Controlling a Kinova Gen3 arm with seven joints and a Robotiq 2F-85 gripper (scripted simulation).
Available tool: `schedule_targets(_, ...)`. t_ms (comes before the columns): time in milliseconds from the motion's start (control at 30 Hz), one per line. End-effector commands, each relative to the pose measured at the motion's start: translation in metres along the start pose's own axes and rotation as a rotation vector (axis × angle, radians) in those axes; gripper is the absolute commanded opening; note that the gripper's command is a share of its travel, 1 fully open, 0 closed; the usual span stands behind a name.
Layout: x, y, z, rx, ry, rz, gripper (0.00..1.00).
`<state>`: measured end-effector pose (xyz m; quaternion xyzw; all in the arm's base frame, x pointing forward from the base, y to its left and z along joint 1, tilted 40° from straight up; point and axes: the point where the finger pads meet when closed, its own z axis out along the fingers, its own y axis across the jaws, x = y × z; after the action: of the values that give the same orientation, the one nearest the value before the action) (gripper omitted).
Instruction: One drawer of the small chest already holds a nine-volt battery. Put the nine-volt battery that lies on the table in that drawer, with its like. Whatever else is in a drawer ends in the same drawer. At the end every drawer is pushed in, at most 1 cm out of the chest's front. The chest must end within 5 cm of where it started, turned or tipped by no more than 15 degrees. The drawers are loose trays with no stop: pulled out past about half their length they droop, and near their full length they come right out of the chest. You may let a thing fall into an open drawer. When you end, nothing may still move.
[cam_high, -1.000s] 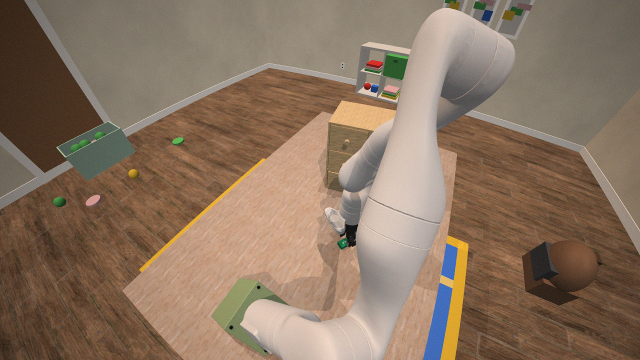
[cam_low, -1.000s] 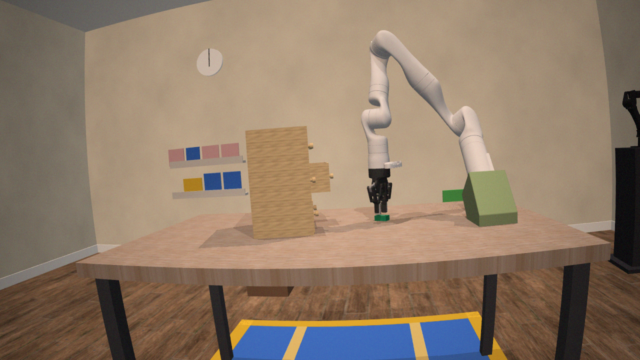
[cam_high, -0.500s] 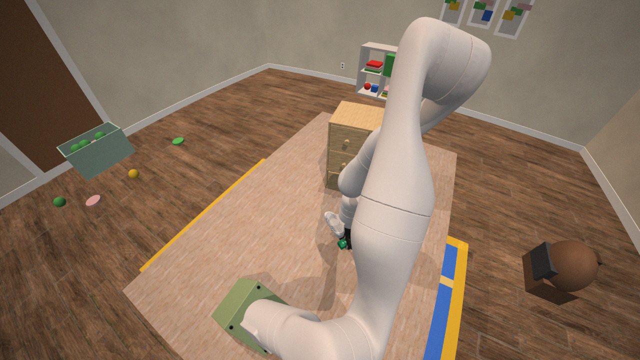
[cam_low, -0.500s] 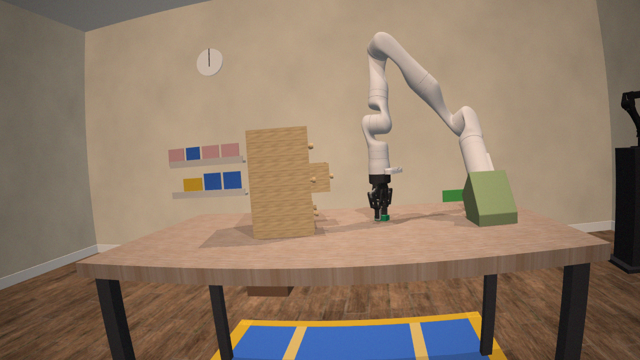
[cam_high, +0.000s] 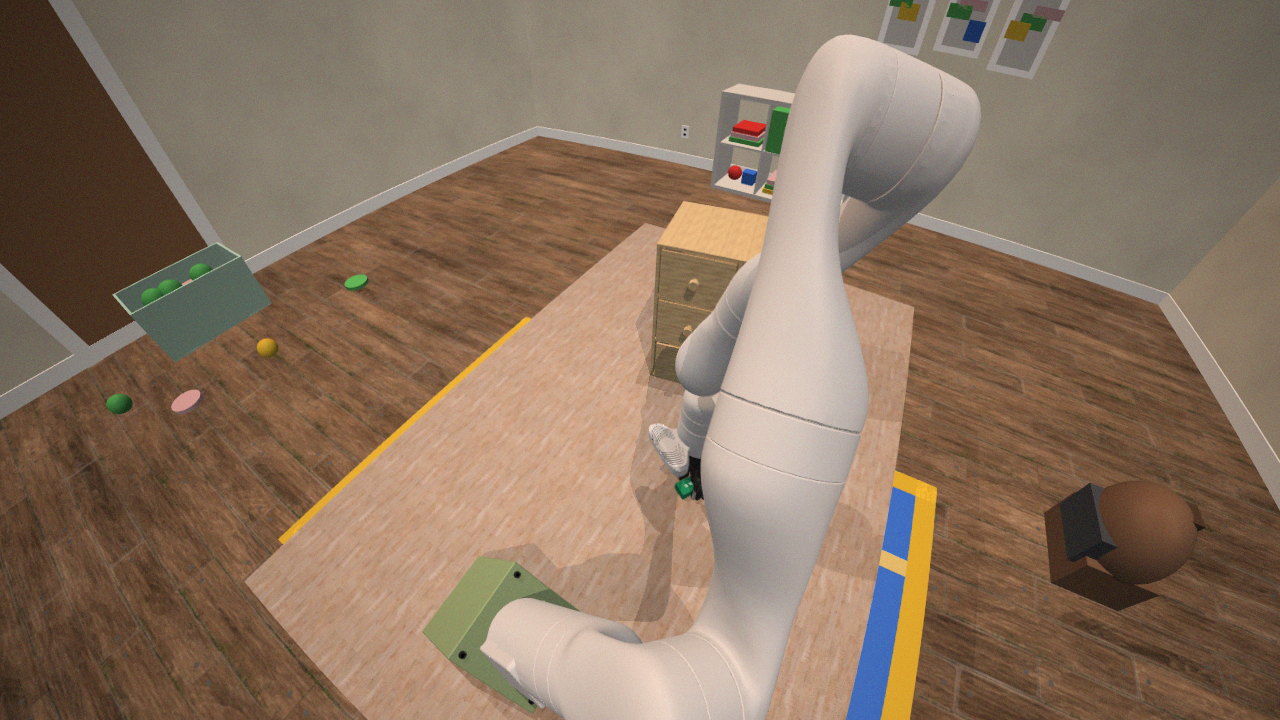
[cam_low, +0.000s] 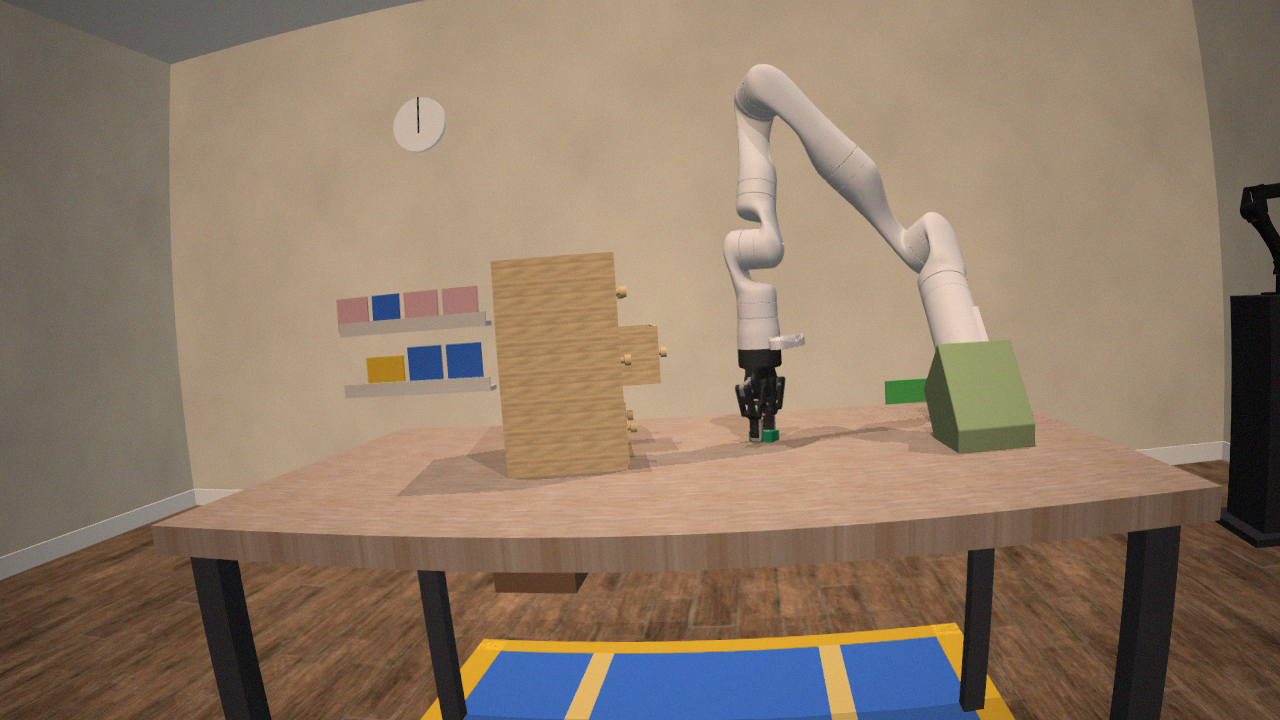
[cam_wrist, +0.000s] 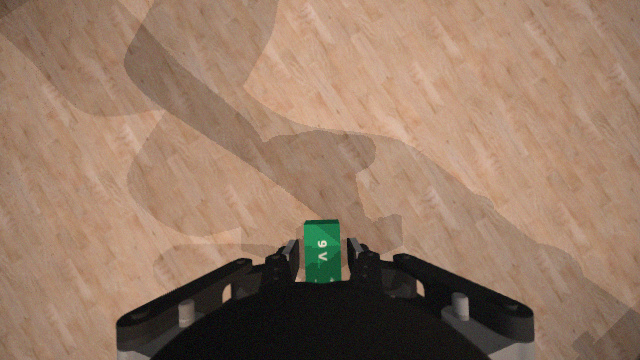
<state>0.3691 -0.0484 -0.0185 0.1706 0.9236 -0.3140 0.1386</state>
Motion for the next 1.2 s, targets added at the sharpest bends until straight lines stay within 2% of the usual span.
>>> schedule_targets(0, 0.001, -0.001, 0.000, -0.002, 0.000, 0.009, 0.42)
schedule_targets(33, 0.001, -0.001, 0.000, -0.002, 0.000, 0.009, 0.42)
schedule_targets(67, 0.001, -0.001, 0.000, -0.002, 0.000, 0.009, 0.23)
schedule_targets(800, 0.001, -0.001, 0.000, -0.002, 0.000, 0.009, 0.23)
schedule_targets(1067, 0.001, -0.001, -0.011, -0.002, 0.000, 0.009, 0.23)
schedule_targets(1167, 0.001, -0.001, -0.023, -0.002, 0.000, 0.009, 0.23)
